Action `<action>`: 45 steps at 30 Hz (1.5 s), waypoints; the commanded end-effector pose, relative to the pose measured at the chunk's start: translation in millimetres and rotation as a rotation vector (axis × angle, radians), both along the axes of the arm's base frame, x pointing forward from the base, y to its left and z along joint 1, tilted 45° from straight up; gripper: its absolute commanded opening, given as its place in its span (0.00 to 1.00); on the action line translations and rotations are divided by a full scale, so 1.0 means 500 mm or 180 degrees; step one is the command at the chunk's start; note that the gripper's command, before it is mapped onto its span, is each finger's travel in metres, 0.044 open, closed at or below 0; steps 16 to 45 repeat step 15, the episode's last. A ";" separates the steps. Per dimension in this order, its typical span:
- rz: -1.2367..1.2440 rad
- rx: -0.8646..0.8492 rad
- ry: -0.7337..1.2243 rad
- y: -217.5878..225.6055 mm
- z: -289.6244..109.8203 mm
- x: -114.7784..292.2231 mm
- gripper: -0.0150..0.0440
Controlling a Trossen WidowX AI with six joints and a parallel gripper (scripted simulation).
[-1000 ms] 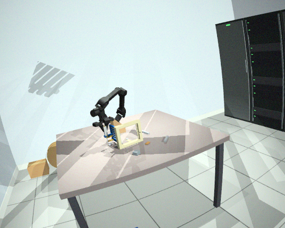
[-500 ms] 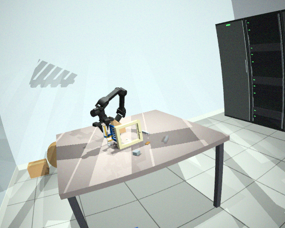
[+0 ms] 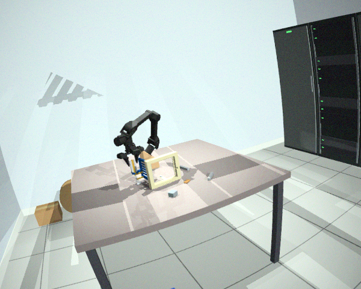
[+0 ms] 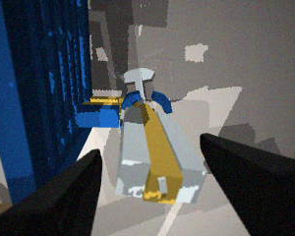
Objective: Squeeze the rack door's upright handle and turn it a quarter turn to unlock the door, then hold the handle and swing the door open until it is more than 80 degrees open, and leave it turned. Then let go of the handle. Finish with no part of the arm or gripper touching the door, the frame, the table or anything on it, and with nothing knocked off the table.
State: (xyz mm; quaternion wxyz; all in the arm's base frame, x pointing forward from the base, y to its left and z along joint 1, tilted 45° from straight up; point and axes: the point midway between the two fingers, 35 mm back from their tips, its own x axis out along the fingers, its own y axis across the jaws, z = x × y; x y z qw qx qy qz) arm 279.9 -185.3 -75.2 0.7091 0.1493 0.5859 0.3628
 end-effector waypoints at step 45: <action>0.0010 -0.0023 -0.0010 -0.041 0.036 -0.003 0.76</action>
